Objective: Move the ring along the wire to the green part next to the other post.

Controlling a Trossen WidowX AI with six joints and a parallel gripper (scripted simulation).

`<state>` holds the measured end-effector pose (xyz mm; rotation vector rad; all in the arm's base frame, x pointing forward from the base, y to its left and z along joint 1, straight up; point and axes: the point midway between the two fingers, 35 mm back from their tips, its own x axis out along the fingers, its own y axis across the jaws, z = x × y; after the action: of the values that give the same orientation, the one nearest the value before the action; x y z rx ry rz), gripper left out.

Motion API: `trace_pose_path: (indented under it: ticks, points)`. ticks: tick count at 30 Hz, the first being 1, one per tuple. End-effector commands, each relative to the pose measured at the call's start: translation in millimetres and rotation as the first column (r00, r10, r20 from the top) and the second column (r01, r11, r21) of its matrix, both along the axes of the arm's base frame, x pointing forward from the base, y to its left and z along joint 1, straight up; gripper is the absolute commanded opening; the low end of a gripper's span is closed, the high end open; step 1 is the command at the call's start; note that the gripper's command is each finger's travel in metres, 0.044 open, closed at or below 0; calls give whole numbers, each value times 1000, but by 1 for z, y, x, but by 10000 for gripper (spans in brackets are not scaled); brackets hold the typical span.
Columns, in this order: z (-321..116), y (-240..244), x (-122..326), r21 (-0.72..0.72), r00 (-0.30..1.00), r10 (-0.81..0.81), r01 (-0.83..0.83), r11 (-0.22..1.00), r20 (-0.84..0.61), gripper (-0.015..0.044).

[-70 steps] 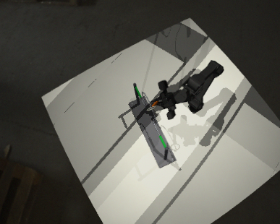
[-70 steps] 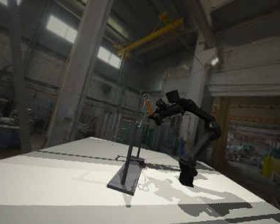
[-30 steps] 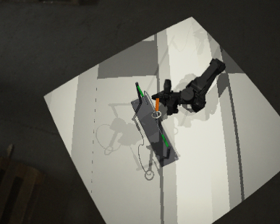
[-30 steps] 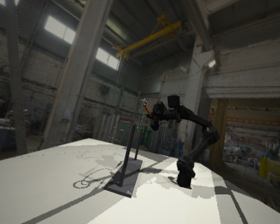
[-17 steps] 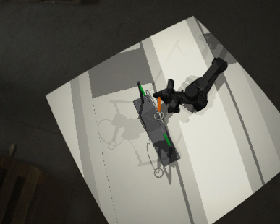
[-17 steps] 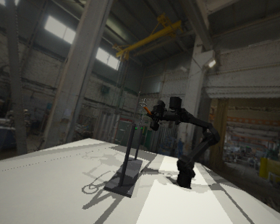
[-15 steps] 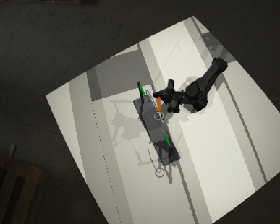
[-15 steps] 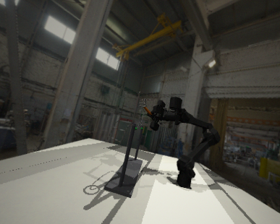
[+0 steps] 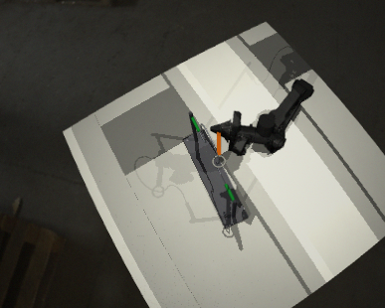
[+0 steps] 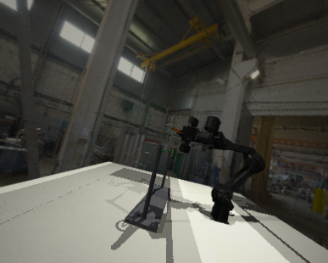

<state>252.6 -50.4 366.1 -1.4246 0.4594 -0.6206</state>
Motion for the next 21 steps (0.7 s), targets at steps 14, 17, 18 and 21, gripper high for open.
trace_pose_path:
  ticks: [14, 17, 18, 21]
  points:
    - [8, 0, -1, -227, 1000, -3, -3, 974, -27, -150]
    - [10, 0, -1, -266, 999, -5, -4, 964, -32, -150]
    - [10, 0, -1, -278, 999, -6, -4, 960, -33, -150]
    - [12, 1, -1, -316, 999, -7, -5, 949, -38, -150]
